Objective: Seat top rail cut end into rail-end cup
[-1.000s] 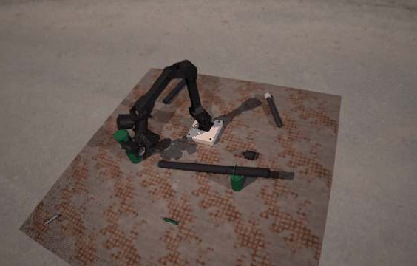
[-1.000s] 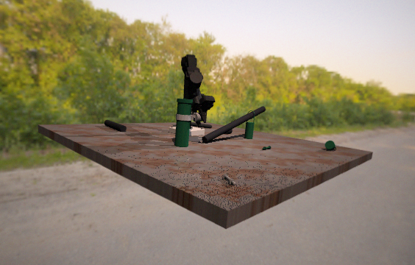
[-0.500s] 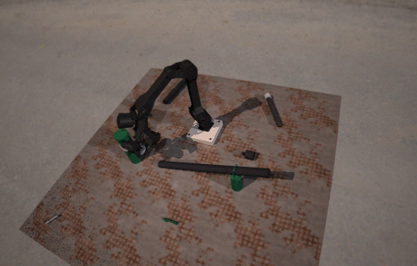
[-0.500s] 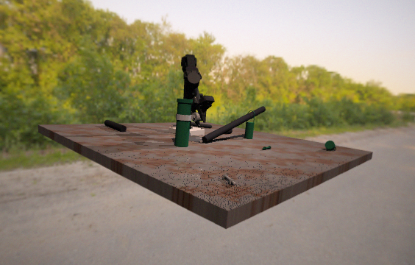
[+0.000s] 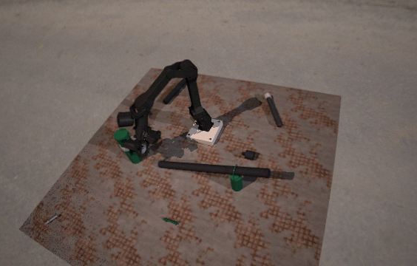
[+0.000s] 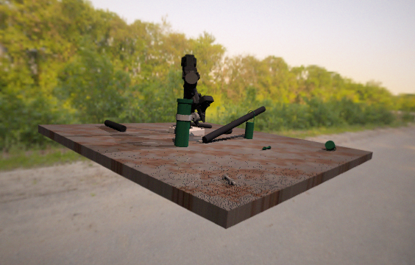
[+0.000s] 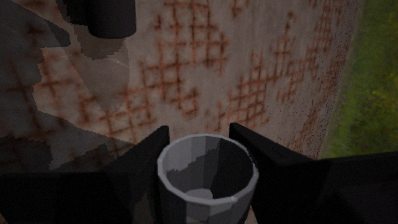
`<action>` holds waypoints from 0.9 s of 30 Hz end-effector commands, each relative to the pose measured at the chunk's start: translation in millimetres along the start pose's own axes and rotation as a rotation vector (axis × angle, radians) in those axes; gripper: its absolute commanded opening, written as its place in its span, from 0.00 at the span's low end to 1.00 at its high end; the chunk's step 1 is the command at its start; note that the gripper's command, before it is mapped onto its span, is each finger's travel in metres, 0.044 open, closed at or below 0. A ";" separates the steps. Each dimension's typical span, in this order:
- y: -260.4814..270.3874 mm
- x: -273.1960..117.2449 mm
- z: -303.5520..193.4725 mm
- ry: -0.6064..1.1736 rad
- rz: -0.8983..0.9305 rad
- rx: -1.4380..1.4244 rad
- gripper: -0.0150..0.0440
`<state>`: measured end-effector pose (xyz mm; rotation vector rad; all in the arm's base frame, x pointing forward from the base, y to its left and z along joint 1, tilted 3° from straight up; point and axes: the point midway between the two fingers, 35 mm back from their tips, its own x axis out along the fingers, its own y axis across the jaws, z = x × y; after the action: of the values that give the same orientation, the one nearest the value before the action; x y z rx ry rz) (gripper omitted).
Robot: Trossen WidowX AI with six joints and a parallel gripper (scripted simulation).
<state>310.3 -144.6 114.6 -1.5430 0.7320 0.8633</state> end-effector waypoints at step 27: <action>4.8 -1.9 -0.9 -0.018 0.005 -0.031 0.25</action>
<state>305.8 -145.3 114.5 -1.5678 0.7001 0.9017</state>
